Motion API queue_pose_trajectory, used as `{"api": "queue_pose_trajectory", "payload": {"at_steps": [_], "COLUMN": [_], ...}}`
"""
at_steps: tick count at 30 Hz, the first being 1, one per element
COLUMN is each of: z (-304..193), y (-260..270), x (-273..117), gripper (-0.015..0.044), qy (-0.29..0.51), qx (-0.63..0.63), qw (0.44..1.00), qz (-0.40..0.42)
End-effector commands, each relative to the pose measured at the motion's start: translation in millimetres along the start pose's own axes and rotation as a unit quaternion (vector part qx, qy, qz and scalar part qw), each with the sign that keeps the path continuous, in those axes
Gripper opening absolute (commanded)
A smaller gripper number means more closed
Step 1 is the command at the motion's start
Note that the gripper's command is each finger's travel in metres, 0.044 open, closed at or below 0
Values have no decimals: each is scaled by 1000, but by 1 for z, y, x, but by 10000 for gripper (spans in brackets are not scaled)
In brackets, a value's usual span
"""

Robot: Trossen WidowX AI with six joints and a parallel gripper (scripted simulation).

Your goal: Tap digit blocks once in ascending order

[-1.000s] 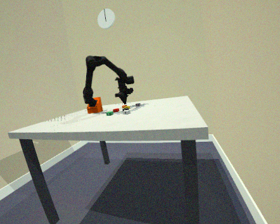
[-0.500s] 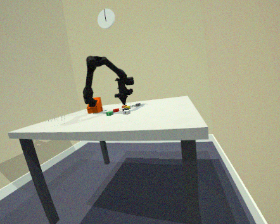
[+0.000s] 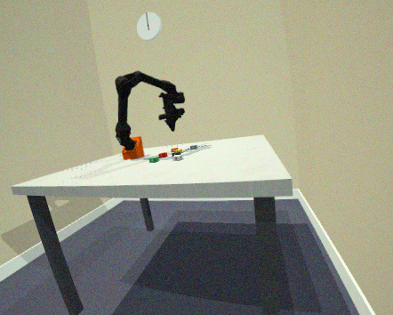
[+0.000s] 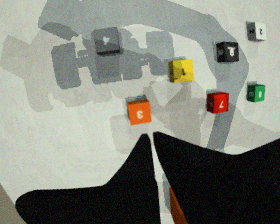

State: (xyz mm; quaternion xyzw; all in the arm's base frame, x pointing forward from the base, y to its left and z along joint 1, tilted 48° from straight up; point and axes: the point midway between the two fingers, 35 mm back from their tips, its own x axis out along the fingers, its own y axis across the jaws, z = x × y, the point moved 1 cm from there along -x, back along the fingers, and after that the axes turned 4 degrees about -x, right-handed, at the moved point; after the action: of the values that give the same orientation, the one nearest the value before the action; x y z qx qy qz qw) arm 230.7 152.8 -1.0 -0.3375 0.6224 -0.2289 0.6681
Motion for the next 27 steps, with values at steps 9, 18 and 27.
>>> {"api": "queue_pose_trajectory", "payload": {"at_steps": [9, 18, 27], "z": [62, 111, 111], "y": [16, 25, 25], "x": [-13, -8, 71], "gripper": [20, 20, 20], "qy": [5, 4, 4], "qx": [5, 7, 8], "qw": [1000, 1000, 1000], "qz": [2, 1, -1]}}
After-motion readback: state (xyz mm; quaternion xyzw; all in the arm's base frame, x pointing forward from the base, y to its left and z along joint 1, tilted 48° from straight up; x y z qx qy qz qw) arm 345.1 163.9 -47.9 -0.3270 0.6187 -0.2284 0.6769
